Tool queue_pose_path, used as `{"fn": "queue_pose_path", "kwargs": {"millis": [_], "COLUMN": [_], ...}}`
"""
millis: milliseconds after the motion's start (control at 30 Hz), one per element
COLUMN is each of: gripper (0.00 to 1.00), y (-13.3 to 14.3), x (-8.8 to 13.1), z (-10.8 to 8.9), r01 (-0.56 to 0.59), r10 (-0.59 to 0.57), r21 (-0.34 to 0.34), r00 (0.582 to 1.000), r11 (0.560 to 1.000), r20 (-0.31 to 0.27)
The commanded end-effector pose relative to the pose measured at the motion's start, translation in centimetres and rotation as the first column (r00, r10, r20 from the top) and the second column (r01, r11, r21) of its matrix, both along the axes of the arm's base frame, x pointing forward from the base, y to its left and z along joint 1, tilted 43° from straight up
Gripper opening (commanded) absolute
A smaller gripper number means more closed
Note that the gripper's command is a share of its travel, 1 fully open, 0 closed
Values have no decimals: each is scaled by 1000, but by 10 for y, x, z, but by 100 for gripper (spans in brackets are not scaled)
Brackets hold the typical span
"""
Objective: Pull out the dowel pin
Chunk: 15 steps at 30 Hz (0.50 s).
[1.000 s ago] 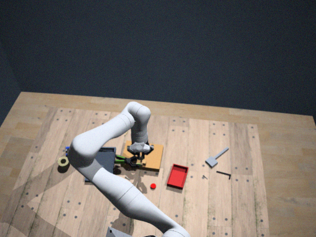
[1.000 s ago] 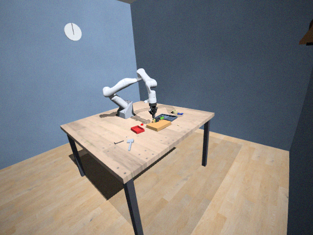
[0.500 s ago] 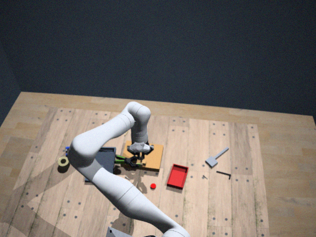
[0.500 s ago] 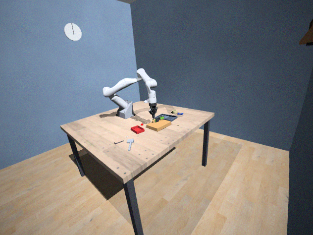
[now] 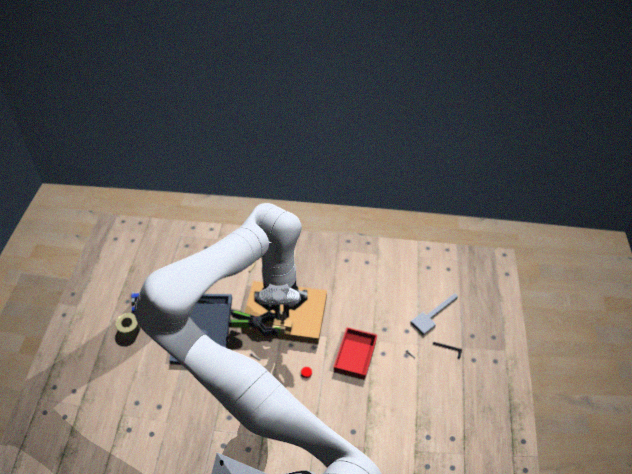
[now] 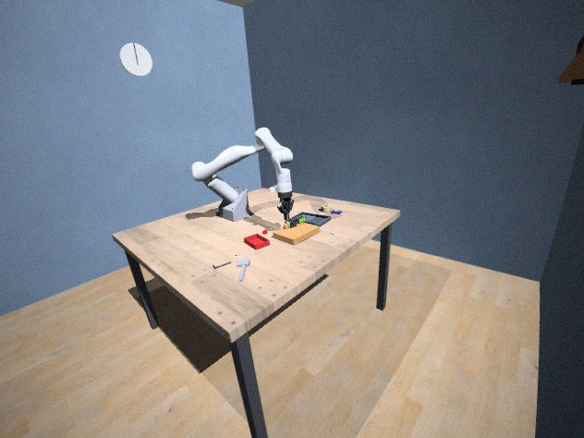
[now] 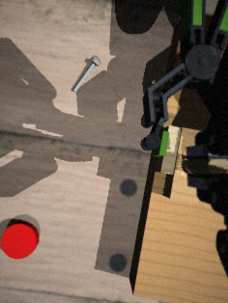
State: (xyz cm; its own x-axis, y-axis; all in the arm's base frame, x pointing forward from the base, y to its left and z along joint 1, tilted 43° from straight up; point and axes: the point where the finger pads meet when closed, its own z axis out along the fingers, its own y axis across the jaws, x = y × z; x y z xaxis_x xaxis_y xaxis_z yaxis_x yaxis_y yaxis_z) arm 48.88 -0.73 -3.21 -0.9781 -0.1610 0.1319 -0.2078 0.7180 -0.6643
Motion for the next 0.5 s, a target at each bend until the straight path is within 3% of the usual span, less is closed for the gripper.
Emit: {"fn": "queue_pose_path", "kwargs": {"millis": [0, 467], "gripper": [10, 10], "y": [1, 1], "x": [0, 0], "z": [1, 1], "r01": [-1, 7], "r10": [1, -7], "r21": [1, 1], "r00": [1000, 1000], "r11": [1000, 1000], "r20": [1, 9]}}
